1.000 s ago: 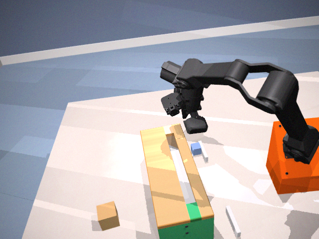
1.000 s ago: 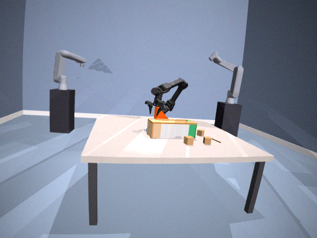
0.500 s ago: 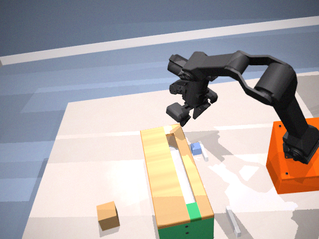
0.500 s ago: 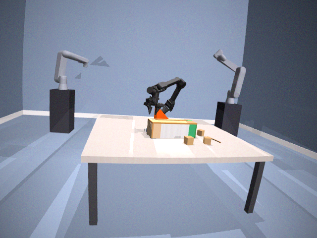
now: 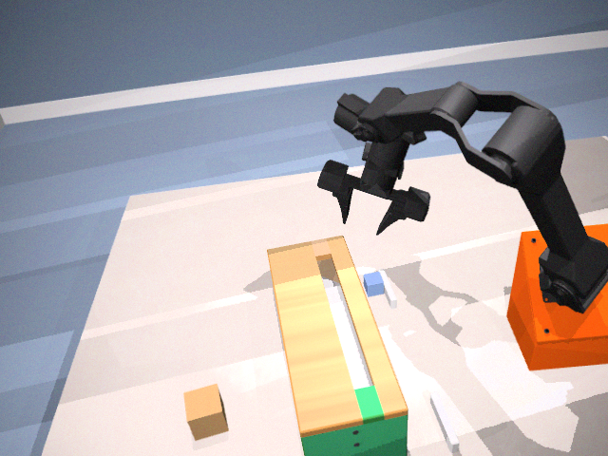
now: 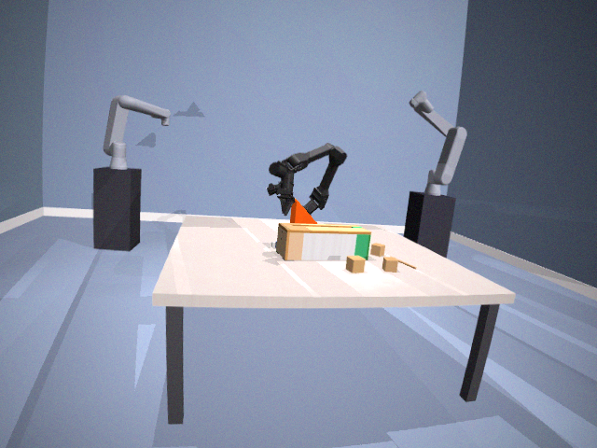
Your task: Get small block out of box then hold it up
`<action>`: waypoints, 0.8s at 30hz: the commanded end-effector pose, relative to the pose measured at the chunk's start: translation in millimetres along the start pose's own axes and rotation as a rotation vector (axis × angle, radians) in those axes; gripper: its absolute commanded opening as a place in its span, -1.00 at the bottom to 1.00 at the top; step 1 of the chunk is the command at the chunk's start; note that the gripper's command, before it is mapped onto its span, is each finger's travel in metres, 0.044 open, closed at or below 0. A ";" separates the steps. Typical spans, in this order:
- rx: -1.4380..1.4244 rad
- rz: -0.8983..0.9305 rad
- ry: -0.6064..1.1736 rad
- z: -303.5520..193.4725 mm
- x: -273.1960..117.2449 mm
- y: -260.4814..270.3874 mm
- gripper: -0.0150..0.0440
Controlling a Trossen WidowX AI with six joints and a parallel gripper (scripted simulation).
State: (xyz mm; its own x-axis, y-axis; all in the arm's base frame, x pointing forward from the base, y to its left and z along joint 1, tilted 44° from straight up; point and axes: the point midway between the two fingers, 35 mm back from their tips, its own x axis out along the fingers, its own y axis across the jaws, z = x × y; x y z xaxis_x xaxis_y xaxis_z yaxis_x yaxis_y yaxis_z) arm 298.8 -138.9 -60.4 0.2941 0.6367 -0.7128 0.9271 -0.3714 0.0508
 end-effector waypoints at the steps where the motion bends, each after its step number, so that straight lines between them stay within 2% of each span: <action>1: 0.934 0.002 0.125 8.9 -1.3 -5.2 0.47; 5: 1.143 -0.008 0.148 11.0 -2.5 -5.7 0.47; 21: 1.147 -0.008 0.148 11.0 -2.5 -5.7 0.47; 24: 1.147 -0.007 0.147 13.7 20.8 -11.0 0.47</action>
State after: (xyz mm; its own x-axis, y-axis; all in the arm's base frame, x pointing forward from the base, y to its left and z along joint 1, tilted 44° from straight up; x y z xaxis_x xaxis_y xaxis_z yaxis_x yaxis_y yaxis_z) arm 292.9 -146.5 -70.7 0.3923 0.6743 -0.6256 0.2056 -0.7272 -0.6549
